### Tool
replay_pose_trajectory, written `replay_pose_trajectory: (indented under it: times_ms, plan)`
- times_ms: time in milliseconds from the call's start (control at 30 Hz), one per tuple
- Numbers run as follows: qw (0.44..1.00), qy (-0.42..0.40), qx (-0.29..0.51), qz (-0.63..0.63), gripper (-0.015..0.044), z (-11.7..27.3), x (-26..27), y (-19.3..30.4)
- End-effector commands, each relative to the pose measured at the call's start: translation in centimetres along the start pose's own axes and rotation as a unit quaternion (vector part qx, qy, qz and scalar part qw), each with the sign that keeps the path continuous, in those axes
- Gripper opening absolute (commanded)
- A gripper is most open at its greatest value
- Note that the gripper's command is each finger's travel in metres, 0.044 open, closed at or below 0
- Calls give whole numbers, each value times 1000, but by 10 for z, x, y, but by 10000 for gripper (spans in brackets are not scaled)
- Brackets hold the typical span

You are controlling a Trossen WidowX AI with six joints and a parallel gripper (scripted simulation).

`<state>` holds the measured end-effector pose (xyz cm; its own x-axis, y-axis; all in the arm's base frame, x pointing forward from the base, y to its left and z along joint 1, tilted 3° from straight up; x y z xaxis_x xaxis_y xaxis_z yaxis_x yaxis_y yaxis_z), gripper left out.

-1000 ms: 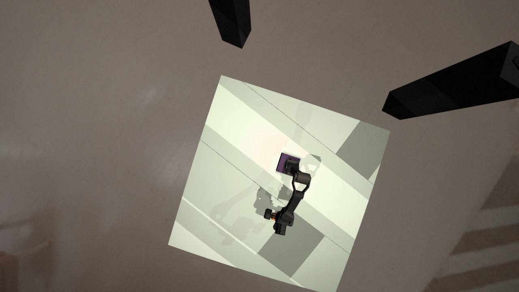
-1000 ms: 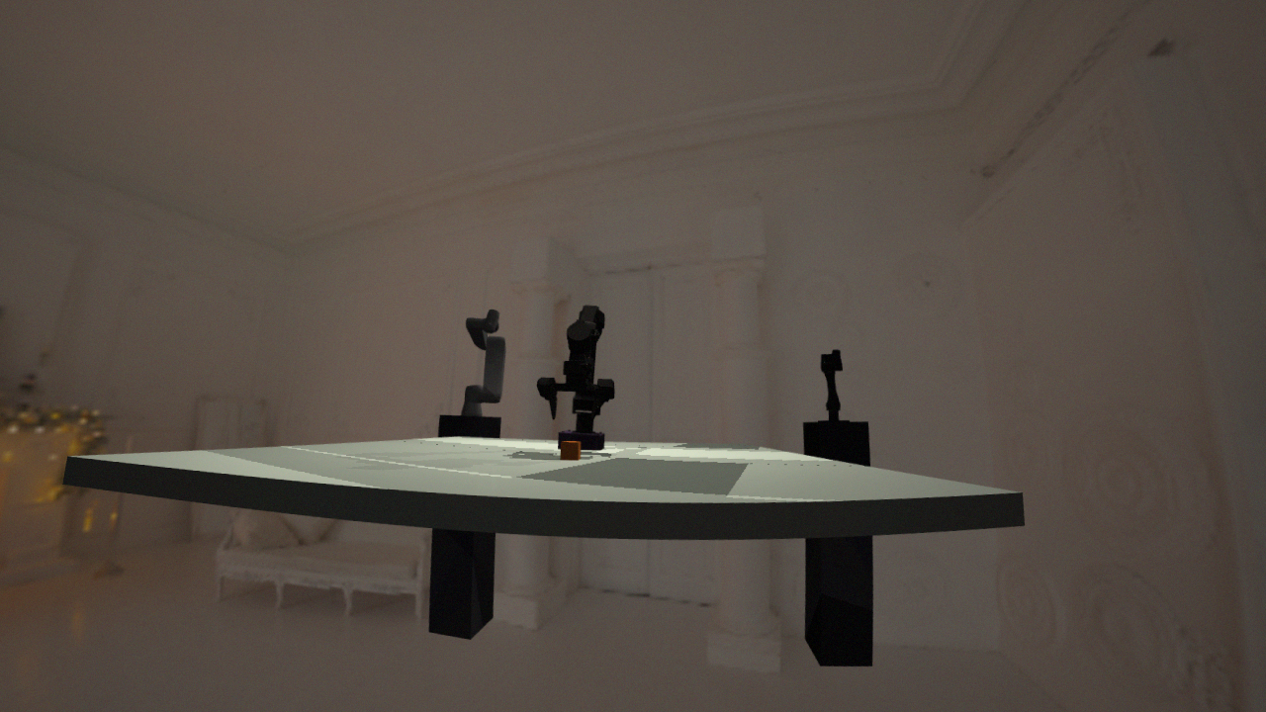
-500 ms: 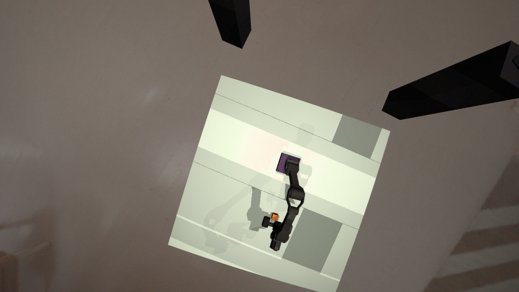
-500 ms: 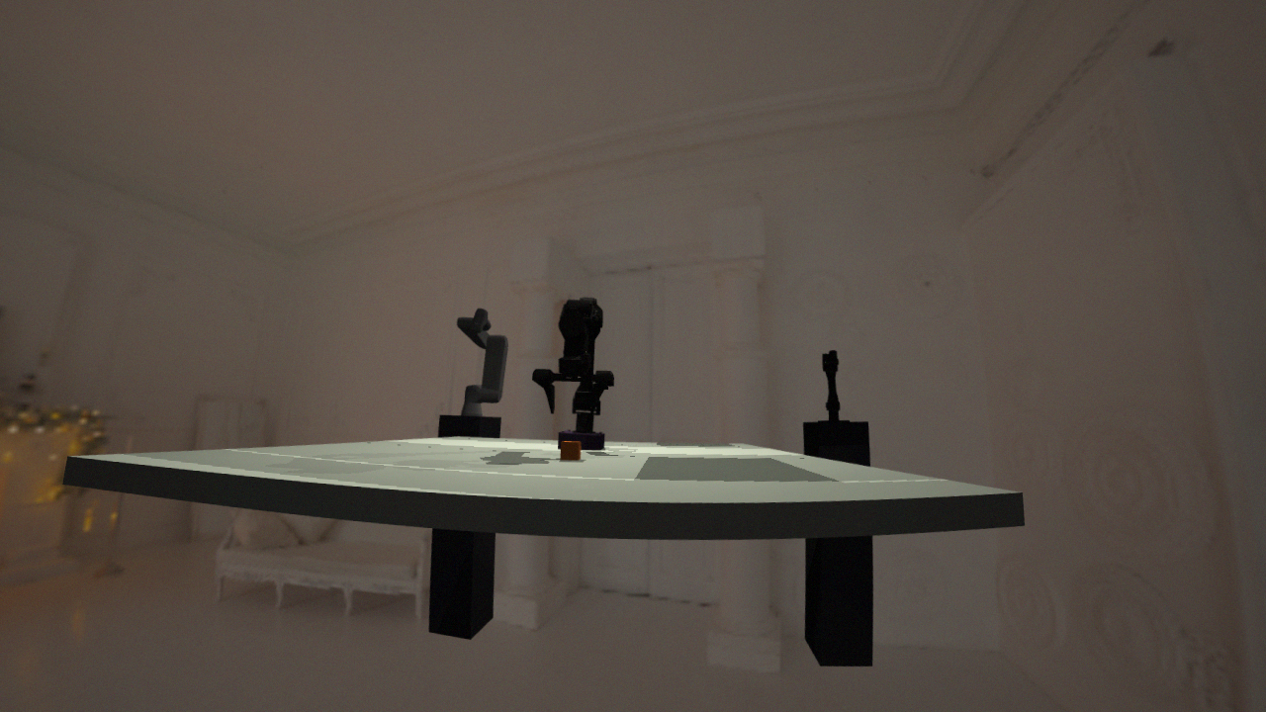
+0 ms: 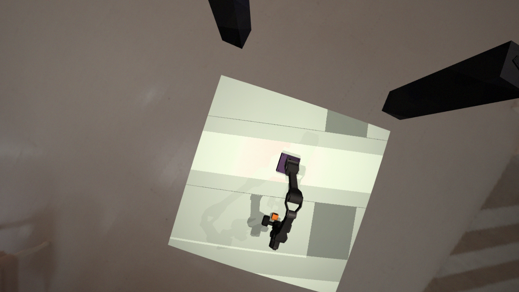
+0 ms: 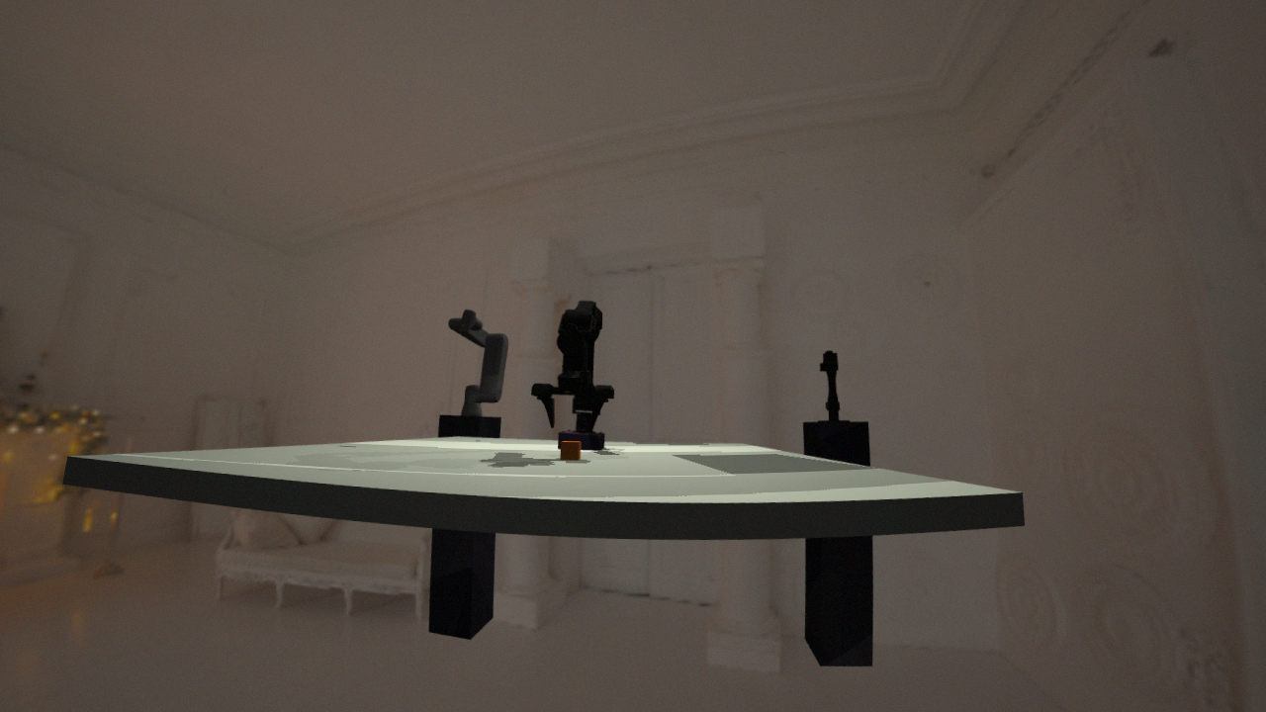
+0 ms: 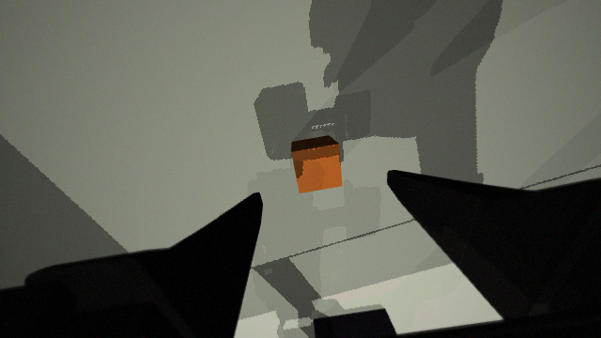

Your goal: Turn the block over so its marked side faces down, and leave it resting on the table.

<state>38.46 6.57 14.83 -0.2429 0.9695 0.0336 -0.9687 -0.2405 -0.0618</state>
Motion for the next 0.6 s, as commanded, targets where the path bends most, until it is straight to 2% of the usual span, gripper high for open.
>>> replay_pose_trajectory:
  times_ms: [0,567]
  plan:
    - [1000,-2,-3,-1,440,-11,0,0]
    - [1000,-2,-3,-1,440,-35,0,0]
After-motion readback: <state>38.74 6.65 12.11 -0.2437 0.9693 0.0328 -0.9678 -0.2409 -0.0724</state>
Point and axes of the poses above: the point midway between the two fingers, 35 mm back from their tips, its own z axis back along the fingers, its own x axis across the jaws, y = z × x, the point moved 7 cm from there along z, back along the fingers, and after that the axes turned 7 degrees about z, right-handed, at the moved point
